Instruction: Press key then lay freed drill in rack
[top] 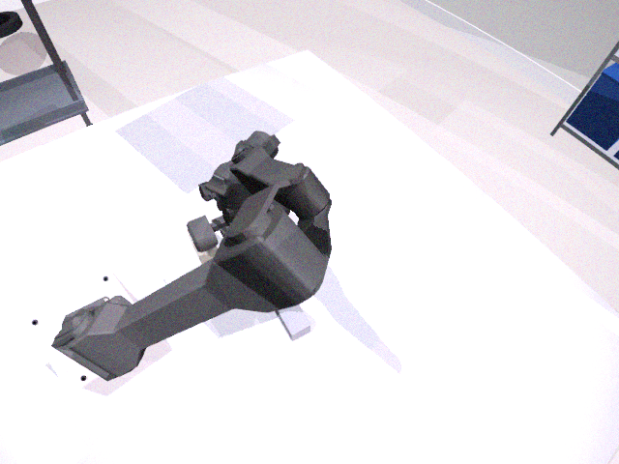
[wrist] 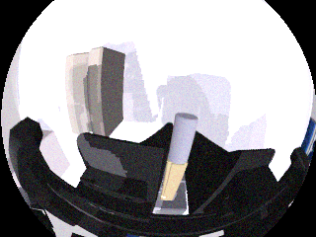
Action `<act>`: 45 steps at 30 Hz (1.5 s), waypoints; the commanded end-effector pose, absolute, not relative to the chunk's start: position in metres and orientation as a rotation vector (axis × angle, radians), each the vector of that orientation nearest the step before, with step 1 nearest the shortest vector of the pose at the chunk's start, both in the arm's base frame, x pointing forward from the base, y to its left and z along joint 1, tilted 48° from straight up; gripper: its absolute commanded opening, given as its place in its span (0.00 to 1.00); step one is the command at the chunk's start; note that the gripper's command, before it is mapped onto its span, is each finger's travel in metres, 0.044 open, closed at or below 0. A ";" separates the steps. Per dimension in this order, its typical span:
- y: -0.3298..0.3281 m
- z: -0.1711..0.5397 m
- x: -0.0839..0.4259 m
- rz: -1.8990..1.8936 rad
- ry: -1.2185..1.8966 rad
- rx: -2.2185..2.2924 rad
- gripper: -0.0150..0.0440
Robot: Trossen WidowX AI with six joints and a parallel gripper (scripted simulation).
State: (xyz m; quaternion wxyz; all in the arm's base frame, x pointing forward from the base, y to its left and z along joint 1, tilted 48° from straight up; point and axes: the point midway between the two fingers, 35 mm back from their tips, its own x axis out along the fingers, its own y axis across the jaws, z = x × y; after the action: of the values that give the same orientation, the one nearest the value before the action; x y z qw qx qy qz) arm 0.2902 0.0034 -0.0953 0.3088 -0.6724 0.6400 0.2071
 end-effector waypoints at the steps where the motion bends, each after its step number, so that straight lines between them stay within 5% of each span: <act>1: 0.005 -0.096 0.290 0.545 1.688 -1.781 0.25; 45: 0.045 -0.140 0.299 0.546 1.685 -1.779 0.25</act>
State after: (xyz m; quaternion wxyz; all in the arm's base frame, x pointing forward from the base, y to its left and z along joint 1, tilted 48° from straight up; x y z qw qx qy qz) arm 0.2972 0.0389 -0.1363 0.3072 -0.6739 0.6398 0.2055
